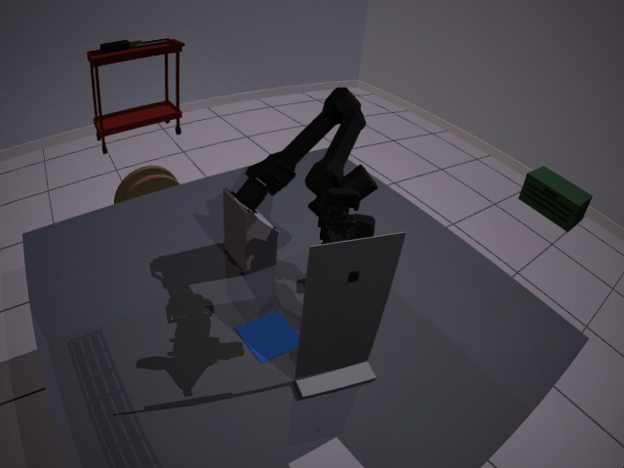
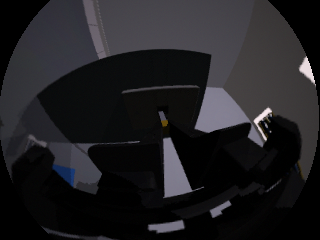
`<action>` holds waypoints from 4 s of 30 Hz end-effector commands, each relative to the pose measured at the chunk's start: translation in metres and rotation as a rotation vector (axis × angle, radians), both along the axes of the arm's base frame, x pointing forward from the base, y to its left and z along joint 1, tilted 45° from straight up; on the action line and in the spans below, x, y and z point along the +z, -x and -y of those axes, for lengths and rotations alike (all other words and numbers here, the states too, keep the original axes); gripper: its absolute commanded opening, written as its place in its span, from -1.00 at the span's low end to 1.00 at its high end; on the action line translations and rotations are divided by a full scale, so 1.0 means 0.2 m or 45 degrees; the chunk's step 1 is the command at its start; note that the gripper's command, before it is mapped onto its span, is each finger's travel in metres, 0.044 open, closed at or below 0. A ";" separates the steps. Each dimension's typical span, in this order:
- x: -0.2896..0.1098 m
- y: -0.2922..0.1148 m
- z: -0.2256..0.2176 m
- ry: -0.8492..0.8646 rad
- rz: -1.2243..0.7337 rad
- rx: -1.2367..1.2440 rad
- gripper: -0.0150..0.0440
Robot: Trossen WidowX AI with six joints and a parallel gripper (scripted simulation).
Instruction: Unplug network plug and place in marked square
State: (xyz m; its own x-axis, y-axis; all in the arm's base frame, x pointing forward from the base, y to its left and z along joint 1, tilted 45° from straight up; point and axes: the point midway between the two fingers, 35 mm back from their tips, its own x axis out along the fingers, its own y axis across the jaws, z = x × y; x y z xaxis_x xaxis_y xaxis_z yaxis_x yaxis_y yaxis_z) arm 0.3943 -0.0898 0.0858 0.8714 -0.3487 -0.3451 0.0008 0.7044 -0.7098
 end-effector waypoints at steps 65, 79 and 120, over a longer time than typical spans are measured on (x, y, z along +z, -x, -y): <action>0.03 0.19 -0.03 0.002 -0.002 0.004 -0.49; 0.07 0.21 0.00 0.000 -0.002 0.003 -0.49; -0.06 0.25 0.07 -0.045 -0.240 0.246 -0.49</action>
State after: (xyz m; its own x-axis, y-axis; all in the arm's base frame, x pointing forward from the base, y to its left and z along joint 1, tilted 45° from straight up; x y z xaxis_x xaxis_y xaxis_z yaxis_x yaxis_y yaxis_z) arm 0.3424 -0.1057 0.0853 0.8480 -0.2012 -0.4904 -0.2216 0.7060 -0.6727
